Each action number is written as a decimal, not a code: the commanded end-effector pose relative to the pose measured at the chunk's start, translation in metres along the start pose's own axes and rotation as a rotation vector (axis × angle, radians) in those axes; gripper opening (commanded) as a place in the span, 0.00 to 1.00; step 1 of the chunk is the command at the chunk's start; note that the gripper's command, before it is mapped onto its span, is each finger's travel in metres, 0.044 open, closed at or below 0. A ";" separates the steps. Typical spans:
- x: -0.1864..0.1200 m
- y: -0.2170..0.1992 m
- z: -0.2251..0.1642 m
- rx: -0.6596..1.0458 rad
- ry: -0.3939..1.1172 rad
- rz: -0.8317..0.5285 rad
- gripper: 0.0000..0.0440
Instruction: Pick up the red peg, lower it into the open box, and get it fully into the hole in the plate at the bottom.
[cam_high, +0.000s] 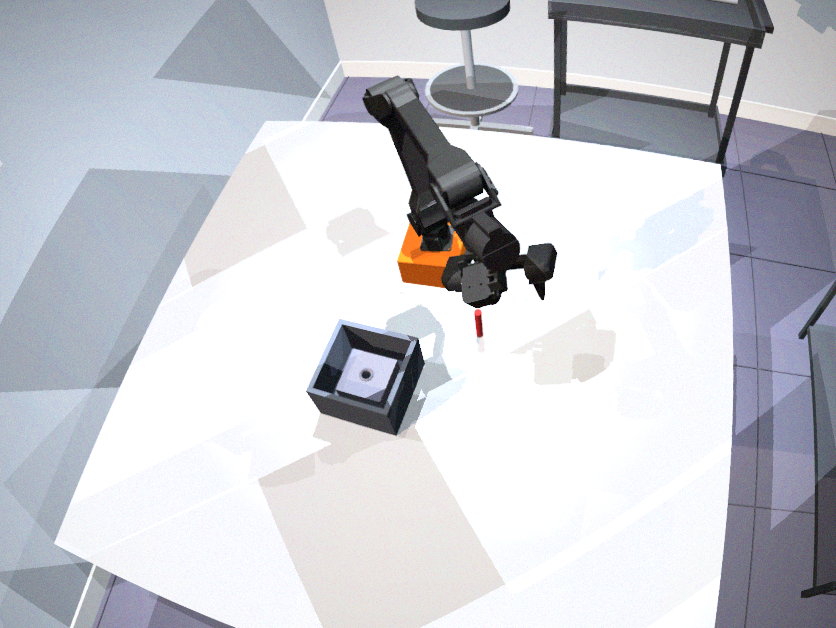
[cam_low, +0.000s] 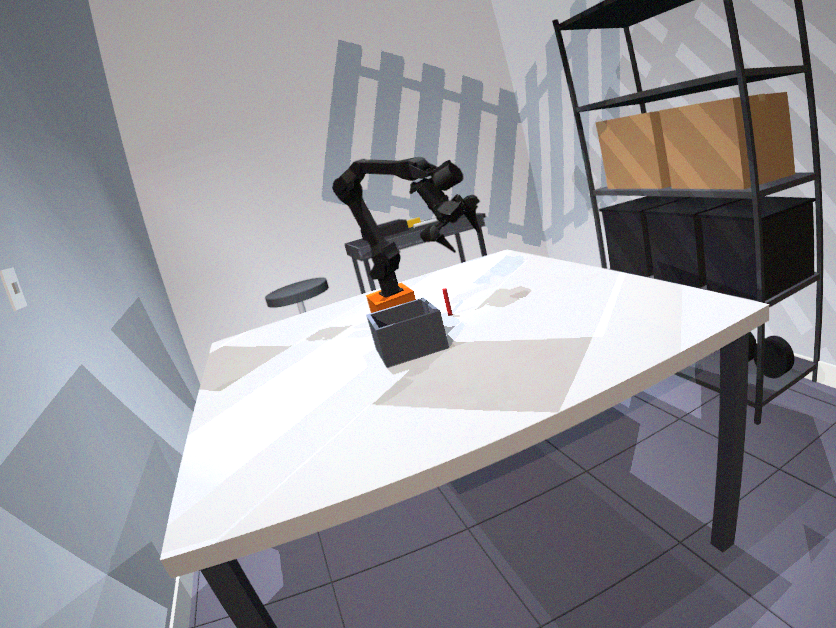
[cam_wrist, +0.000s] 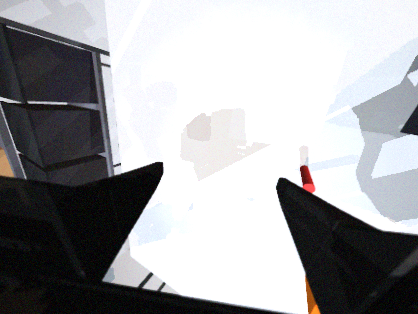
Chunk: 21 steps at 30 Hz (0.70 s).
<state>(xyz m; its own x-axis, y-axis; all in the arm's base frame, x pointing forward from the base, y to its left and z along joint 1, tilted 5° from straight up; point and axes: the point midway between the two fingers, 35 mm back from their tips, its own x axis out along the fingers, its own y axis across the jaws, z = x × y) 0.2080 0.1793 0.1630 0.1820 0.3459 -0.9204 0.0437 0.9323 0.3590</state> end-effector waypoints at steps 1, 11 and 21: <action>0.009 -0.019 -0.005 0.103 0.028 -0.084 1.00; 0.026 -0.063 -0.023 0.367 0.083 -0.299 0.98; 0.051 -0.099 -0.038 0.612 0.080 -0.476 0.94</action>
<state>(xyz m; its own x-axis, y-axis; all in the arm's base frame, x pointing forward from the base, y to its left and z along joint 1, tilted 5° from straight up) 0.1785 0.1148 0.0856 -0.0440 -0.0149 -0.9989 0.5867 0.8089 -0.0379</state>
